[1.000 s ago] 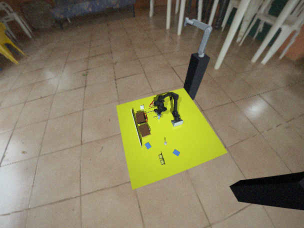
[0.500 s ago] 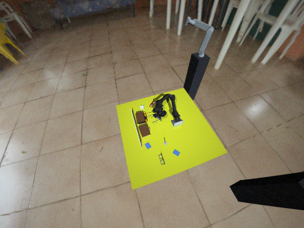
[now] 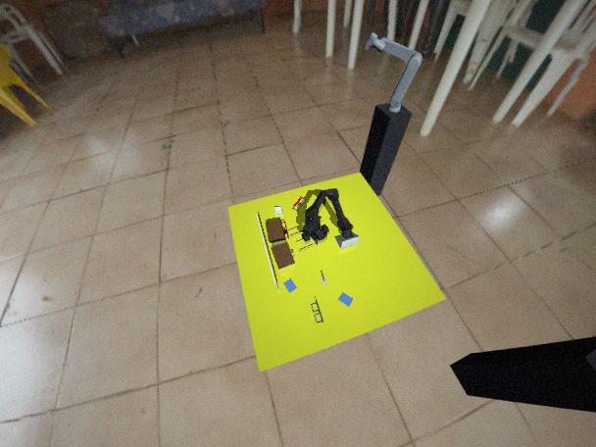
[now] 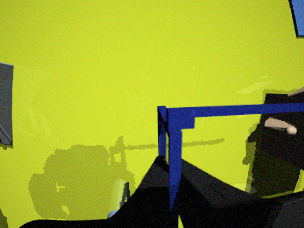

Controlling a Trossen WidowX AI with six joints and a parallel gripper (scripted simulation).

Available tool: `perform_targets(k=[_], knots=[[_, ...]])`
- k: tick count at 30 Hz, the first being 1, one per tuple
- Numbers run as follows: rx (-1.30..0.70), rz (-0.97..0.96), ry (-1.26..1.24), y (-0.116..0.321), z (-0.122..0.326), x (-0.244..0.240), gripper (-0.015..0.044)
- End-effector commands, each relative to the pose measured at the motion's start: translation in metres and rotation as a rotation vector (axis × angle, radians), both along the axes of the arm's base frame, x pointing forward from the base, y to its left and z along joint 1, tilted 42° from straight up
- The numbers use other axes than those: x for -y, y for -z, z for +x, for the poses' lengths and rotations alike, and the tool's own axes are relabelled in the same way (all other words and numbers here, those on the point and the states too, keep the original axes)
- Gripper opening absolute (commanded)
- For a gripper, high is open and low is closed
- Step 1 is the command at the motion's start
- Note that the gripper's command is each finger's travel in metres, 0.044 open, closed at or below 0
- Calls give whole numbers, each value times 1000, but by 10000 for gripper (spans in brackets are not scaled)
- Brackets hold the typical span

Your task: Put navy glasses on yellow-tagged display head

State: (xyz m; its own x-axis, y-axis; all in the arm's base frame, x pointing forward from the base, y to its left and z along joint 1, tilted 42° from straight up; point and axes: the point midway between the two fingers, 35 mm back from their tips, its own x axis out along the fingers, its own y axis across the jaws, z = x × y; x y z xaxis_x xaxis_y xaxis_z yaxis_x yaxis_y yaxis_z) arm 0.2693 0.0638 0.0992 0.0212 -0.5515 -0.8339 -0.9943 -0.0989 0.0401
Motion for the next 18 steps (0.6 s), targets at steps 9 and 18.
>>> perform_targets(k=[9, 18], knots=[[18, -138, 75, 41, -2, -19, 0], [20, -167, 74, 44, -2, -13, 0]])
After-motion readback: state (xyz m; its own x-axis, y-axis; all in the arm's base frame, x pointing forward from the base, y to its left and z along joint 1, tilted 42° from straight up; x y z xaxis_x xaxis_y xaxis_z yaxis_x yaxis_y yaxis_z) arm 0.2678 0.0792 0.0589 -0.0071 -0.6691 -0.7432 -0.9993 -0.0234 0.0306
